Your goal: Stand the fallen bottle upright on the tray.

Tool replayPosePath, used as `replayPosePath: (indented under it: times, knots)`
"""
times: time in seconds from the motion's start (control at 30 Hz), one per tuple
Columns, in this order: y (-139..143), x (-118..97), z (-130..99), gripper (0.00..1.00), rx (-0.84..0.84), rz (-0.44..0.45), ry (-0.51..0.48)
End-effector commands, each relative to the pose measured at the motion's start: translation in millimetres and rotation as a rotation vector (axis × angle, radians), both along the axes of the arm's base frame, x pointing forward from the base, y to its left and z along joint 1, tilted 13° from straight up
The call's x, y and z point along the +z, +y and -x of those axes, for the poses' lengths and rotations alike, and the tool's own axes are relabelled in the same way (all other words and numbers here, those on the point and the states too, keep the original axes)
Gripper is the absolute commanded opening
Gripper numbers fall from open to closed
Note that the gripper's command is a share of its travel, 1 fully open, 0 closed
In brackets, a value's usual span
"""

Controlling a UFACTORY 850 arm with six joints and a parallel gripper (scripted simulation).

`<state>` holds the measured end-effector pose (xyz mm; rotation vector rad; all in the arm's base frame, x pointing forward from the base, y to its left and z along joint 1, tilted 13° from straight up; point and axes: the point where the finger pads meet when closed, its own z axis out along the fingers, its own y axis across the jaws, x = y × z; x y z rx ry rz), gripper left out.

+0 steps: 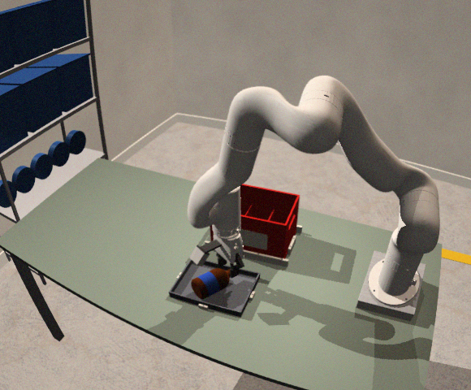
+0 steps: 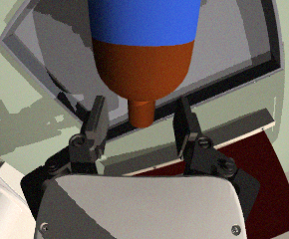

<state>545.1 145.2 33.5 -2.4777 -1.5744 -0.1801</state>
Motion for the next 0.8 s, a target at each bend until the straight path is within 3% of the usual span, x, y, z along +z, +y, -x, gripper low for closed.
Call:
replayPosePath:
  times: [0.0,0.77]
  knots:
    - [1.6,-5.6,-1.0,0.65,0.0,-0.001,-0.002]
    - [6.1,-24.6,-0.9,0.65,0.0,-0.001,-0.002]
